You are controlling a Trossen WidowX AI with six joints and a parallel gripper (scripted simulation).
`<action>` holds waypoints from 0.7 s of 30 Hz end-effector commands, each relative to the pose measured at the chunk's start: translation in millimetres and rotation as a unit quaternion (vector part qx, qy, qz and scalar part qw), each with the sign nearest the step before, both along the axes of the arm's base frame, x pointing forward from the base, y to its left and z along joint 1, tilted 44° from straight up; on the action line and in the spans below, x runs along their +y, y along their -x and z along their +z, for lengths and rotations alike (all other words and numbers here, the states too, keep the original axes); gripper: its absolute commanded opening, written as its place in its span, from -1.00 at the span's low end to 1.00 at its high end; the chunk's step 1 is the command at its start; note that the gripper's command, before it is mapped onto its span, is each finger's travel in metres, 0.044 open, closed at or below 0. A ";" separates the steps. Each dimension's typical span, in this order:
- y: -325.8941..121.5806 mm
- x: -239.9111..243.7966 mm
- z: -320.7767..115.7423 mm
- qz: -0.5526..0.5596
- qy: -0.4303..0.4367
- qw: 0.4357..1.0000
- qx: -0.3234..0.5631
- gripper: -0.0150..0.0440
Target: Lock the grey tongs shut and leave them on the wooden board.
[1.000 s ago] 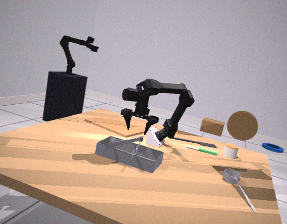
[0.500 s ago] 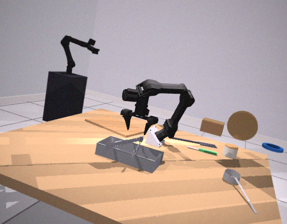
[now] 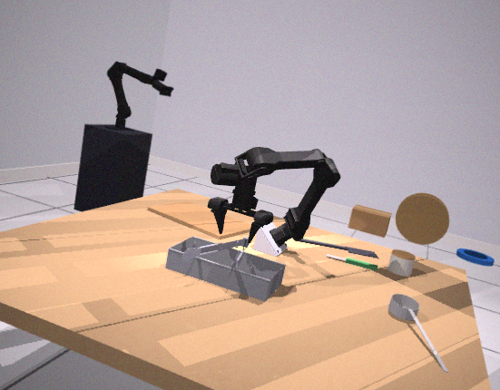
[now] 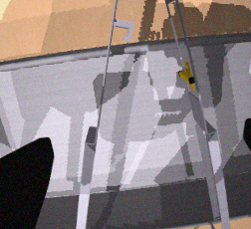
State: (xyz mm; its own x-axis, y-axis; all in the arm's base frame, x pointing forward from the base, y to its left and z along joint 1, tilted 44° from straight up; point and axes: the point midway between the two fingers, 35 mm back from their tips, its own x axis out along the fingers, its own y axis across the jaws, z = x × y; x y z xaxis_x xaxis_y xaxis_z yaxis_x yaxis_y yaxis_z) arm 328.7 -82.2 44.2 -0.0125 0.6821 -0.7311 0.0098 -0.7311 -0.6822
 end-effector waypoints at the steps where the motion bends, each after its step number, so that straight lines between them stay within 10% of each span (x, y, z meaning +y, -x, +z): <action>1: 1.0 5.9 -5.3 -0.002 -0.003 1.000 0.003 1.00; 21: 1.1 28.7 -28.4 -0.002 -0.003 1.000 0.003 1.00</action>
